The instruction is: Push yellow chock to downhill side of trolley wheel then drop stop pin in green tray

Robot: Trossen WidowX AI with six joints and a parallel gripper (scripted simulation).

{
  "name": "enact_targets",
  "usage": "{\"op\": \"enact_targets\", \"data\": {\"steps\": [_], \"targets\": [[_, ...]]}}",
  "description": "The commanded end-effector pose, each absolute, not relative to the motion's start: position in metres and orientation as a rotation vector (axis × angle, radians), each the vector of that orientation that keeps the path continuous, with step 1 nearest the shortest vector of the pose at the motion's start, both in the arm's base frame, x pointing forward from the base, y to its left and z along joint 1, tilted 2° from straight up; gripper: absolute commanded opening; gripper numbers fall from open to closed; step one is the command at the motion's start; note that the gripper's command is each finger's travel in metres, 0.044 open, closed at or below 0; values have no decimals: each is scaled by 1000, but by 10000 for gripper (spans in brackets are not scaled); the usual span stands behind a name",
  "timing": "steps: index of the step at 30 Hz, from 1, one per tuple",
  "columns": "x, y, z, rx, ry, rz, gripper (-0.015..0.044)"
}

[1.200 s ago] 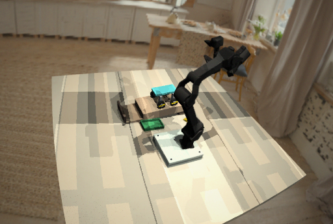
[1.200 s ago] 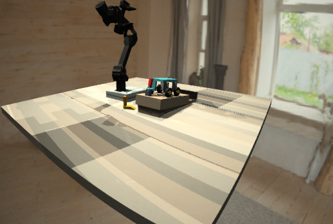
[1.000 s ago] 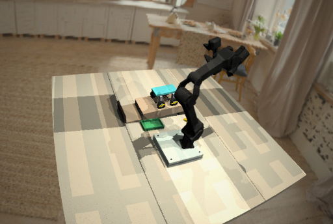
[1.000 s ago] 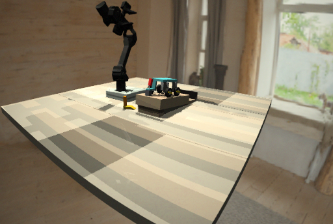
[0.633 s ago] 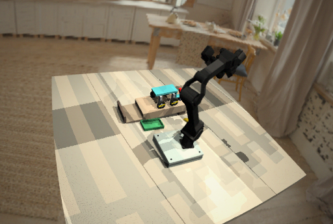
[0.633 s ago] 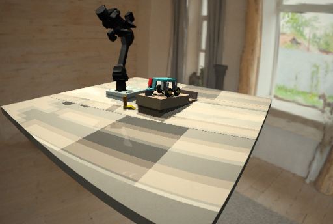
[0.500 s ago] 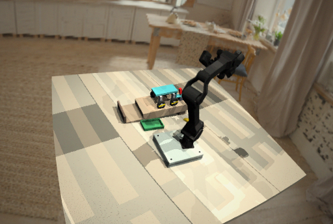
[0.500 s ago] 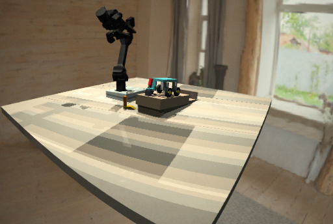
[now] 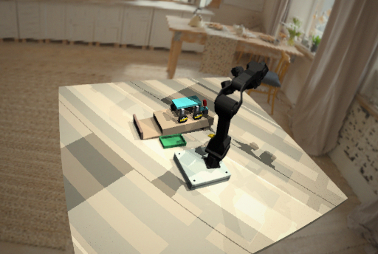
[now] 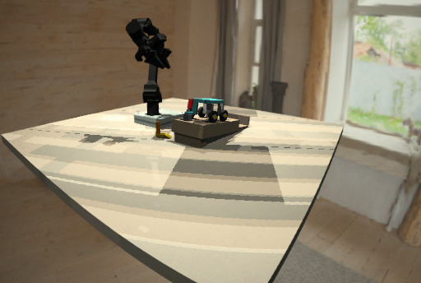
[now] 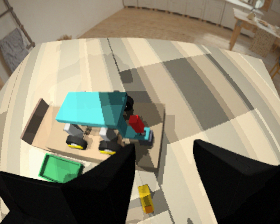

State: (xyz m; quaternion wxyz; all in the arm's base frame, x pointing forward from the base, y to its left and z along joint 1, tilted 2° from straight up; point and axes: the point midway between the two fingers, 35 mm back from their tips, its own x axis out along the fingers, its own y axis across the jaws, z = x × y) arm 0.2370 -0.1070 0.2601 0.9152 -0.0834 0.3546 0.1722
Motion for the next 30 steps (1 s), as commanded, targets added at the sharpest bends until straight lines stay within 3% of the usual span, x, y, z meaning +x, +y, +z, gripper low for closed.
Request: {"op": "enact_targets", "data": {"steps": [1,17,30], "targets": [[237,-108,239,-321,788,429,190],[228,-108,159,-1098,946,996,190],[210,-109,112,-1620,866,1644,190]]}}
